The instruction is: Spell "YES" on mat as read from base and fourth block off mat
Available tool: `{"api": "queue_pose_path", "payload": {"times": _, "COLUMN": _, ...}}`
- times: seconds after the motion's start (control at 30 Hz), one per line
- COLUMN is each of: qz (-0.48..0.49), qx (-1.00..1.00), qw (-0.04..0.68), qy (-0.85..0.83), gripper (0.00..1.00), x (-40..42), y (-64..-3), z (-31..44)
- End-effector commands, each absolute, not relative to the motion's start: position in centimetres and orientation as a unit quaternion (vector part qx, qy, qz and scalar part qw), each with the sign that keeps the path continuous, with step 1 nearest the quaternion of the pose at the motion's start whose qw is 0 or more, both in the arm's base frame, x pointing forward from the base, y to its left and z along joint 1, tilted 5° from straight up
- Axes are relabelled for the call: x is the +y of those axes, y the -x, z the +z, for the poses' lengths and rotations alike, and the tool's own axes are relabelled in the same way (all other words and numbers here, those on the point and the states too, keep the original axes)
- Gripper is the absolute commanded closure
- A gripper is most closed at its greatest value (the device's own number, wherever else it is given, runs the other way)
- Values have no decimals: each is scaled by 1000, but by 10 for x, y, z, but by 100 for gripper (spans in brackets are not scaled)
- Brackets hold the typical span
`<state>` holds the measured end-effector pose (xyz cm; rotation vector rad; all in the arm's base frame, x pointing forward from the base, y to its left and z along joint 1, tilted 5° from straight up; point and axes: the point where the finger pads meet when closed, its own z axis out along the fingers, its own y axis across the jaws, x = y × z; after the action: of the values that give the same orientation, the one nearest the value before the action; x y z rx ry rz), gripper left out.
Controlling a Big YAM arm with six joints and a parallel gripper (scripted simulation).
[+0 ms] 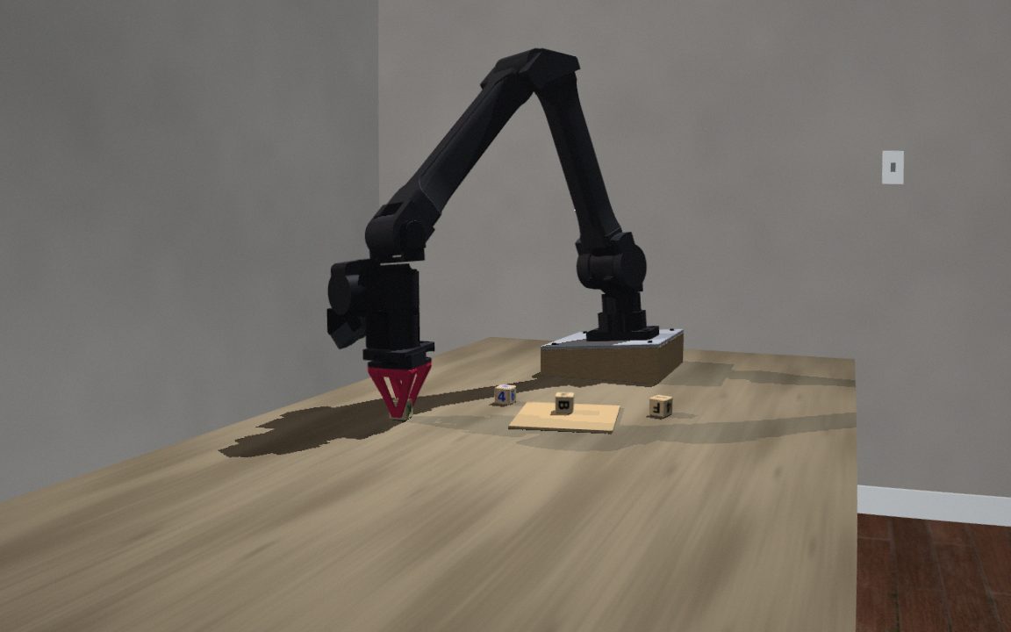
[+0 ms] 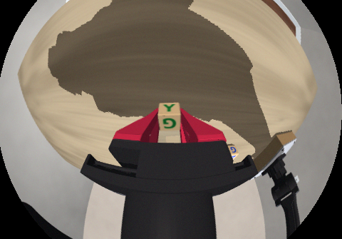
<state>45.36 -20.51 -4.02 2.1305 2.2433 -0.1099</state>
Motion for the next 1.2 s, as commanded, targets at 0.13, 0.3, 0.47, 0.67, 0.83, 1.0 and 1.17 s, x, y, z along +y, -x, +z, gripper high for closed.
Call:
{"api": "queue_pose_path", "payload": {"times": 0.13, "qz": -24, "qx": 724, "qw": 58, "qy": -687, "gripper": 79, "x": -208, "y": -479, "z": 16}}
{"api": "queue_pose_path", "payload": {"times": 0.3, "qz": -23, "qx": 723, "qw": 59, "qy": -688, "gripper": 79, "x": -205, "y": -479, "z": 48}}
{"api": "queue_pose_path", "payload": {"times": 0.47, "qz": -23, "qx": 721, "qw": 60, "qy": -690, "gripper": 79, "x": -205, "y": -477, "z": 82}}
{"api": "queue_pose_path", "payload": {"times": 0.67, "qz": -40, "qx": 724, "qw": 16, "qy": -689, "gripper": 79, "x": -194, "y": -453, "z": 54}}
{"api": "queue_pose_path", "payload": {"times": 0.83, "qz": -37, "qx": 724, "qw": 25, "qy": -689, "gripper": 79, "x": -196, "y": -455, "z": 62}}
{"api": "queue_pose_path", "payload": {"times": 1.0, "qz": -37, "qx": 732, "qw": 26, "qy": -680, "gripper": 79, "x": -196, "y": -455, "z": 62}}
{"api": "queue_pose_path", "payload": {"times": 1.17, "qz": -38, "qx": 782, "qw": 24, "qy": -621, "gripper": 79, "x": -200, "y": -458, "z": 48}}
